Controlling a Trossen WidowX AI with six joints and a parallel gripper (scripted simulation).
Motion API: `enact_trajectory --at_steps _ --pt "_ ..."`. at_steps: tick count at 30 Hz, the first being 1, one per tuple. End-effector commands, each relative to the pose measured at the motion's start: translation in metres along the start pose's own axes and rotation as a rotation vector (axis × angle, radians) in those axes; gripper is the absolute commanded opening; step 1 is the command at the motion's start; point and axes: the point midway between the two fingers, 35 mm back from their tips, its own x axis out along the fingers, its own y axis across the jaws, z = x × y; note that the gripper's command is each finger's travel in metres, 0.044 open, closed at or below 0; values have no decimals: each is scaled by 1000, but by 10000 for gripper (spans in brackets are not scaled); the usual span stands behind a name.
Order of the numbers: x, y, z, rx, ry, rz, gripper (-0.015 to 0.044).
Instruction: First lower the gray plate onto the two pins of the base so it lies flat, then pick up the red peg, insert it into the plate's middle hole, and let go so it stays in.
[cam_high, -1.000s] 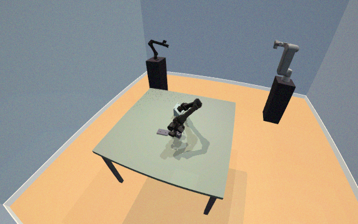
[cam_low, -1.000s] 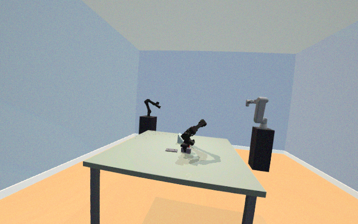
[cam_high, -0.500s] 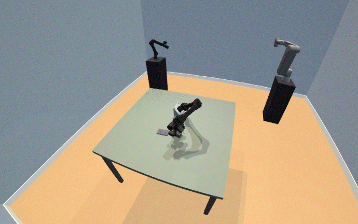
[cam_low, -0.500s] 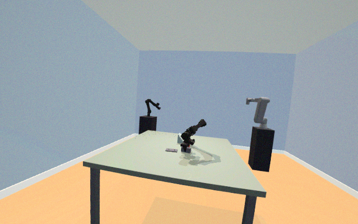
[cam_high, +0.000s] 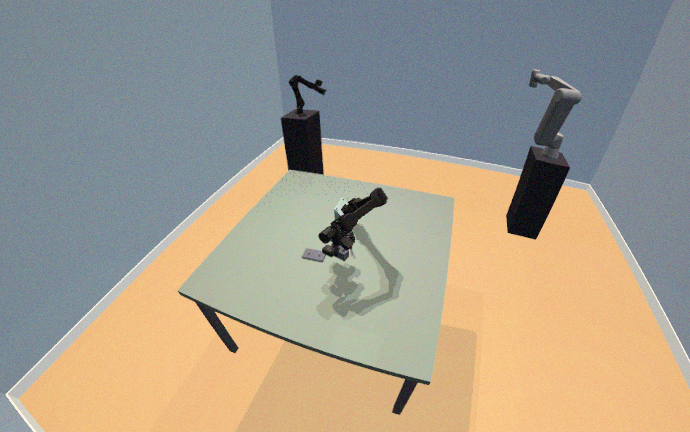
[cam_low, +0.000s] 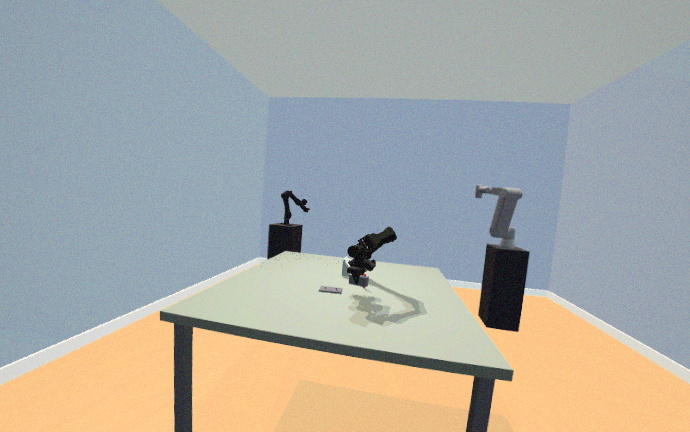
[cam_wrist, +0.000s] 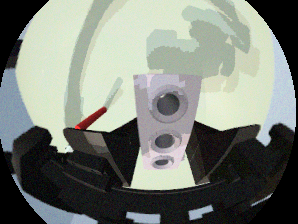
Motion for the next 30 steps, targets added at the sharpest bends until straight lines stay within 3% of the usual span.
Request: enact_trajectory --at_steps 1,21,30 --pt "-16 -3 -2 9 4 -14 0" --pt "-80 5 -5 76 -8 -30 0" --pt "-76 -1 -16 39 -6 -27 0"
